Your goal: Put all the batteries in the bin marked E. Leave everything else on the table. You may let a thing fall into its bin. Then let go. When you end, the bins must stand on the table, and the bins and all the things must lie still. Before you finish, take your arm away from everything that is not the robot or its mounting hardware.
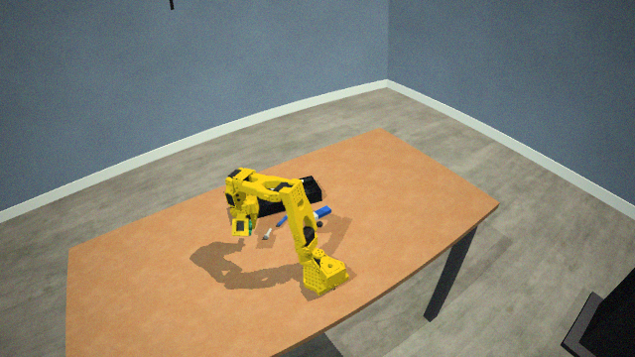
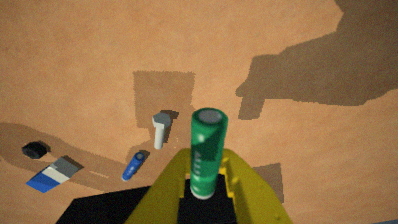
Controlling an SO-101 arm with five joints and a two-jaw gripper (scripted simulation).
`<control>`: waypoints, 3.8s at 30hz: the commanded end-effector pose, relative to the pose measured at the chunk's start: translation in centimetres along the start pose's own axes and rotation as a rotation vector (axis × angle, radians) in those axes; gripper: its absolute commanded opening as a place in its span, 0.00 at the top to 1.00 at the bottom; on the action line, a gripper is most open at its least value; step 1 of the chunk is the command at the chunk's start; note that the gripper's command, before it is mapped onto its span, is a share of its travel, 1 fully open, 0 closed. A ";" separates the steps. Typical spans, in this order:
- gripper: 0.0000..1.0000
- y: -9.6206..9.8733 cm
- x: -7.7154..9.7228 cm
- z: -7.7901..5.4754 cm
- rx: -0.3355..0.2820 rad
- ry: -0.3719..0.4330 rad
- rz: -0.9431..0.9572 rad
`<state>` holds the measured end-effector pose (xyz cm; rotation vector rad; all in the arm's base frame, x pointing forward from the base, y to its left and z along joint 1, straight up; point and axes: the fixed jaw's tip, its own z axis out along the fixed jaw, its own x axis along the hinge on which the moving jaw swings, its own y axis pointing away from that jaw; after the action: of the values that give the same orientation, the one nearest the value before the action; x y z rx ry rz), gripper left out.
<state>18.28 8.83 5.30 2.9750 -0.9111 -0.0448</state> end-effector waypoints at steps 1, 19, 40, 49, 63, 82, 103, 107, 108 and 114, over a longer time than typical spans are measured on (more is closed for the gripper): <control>1.00 -0.3 1.1 -1.7 0.070 0.040 -0.026; 1.00 0.1 2.4 -2.1 0.079 0.051 -0.066; 1.00 1.7 6.1 -3.1 0.099 0.096 -0.183; 1.00 1.7 6.4 -3.1 0.102 0.102 -0.193; 1.00 2.7 9.4 -3.2 0.117 0.164 -0.286; 1.00 3.5 11.1 -3.2 0.118 0.202 -0.338; 1.00 5.0 15.4 -3.3 0.100 0.297 -0.466; 1.00 5.2 15.6 -3.3 0.098 0.302 -0.473; 1.00 5.2 15.6 -3.3 0.098 0.302 -0.473; 1.00 5.2 15.7 -3.3 0.098 0.303 -0.474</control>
<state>28.04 -3.98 7.24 3.1022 -0.1791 0.3577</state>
